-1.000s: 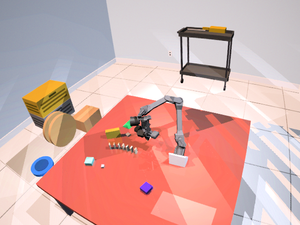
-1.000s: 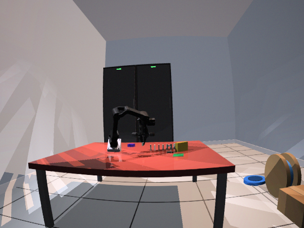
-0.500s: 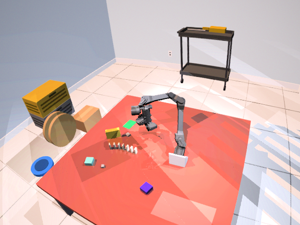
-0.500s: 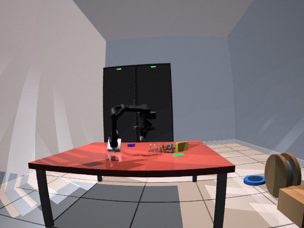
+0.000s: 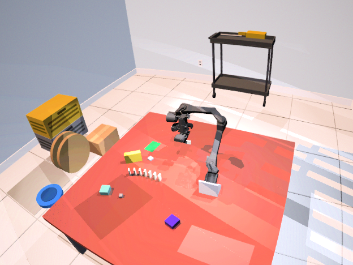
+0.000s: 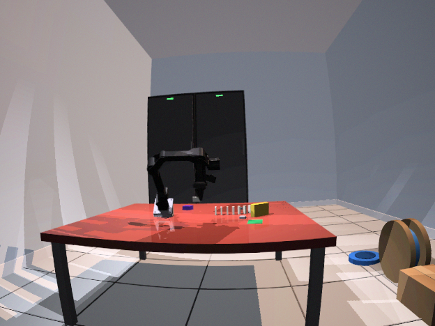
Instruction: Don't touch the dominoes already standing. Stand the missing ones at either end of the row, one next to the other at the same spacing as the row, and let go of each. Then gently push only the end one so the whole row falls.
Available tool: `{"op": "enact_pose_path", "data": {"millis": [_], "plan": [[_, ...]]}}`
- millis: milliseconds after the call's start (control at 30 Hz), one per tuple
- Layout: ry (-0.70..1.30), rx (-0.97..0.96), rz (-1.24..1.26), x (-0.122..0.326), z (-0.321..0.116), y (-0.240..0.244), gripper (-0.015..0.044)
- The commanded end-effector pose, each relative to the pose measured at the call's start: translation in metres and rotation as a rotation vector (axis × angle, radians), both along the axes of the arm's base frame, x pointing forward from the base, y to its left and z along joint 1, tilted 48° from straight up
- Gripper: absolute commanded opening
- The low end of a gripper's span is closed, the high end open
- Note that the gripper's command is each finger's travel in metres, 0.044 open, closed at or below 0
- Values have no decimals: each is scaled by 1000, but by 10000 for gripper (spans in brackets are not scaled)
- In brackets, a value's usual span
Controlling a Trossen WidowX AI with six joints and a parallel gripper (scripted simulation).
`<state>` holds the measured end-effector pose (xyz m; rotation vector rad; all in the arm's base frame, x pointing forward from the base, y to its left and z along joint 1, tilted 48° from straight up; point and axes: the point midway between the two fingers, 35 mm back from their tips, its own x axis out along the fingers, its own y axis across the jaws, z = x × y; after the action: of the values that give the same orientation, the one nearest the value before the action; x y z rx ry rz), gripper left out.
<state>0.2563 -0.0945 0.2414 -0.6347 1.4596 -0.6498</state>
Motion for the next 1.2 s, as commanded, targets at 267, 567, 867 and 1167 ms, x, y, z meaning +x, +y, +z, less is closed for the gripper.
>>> {"op": "enact_pose_path", "data": {"millis": [267,567,867,1167], "plan": [[-87,111,-47,-1,-17,-8,27],[-219,284,-52,4,-43,-15,27],[-378,420,-10,14,-60,-22,27],[-551,505,79,24,-66,-32,27]]}}
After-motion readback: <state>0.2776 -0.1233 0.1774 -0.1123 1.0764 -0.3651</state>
